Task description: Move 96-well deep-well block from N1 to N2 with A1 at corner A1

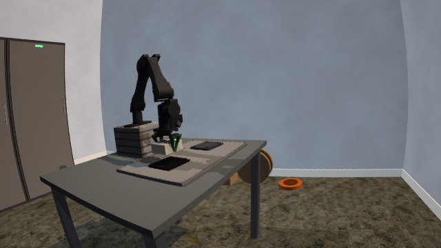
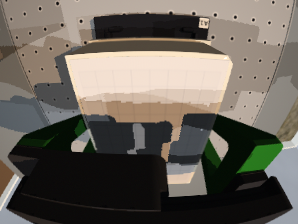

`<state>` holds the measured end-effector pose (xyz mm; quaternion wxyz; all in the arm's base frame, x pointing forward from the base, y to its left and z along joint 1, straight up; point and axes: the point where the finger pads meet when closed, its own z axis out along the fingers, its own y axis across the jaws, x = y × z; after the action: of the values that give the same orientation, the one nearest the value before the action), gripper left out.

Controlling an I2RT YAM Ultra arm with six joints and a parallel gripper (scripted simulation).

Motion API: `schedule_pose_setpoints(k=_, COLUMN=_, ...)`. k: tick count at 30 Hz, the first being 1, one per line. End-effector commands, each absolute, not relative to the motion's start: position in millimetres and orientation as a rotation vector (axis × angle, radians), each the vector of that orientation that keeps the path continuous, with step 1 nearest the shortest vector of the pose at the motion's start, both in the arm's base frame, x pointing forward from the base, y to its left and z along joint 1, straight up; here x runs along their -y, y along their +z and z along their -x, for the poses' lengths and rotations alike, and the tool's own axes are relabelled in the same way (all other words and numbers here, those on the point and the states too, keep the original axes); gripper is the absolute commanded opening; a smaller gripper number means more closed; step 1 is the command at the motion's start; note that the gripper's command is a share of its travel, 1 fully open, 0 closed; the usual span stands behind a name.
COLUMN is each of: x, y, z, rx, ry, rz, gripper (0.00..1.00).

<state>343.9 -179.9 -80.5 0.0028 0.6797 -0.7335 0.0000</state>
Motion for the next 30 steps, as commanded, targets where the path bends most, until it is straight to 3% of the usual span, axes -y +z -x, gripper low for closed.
schedule_pose_setpoints(k=1, x=181.8, y=-64.0, z=-348.1, rx=2.303, ry=0.023, rz=-2.138, gripper=0.00)
schedule_pose_setpoints(k=30, x=181.6, y=-39.9, z=-348.0, rx=2.303, ry=0.024, rz=-2.138, gripper=0.00)
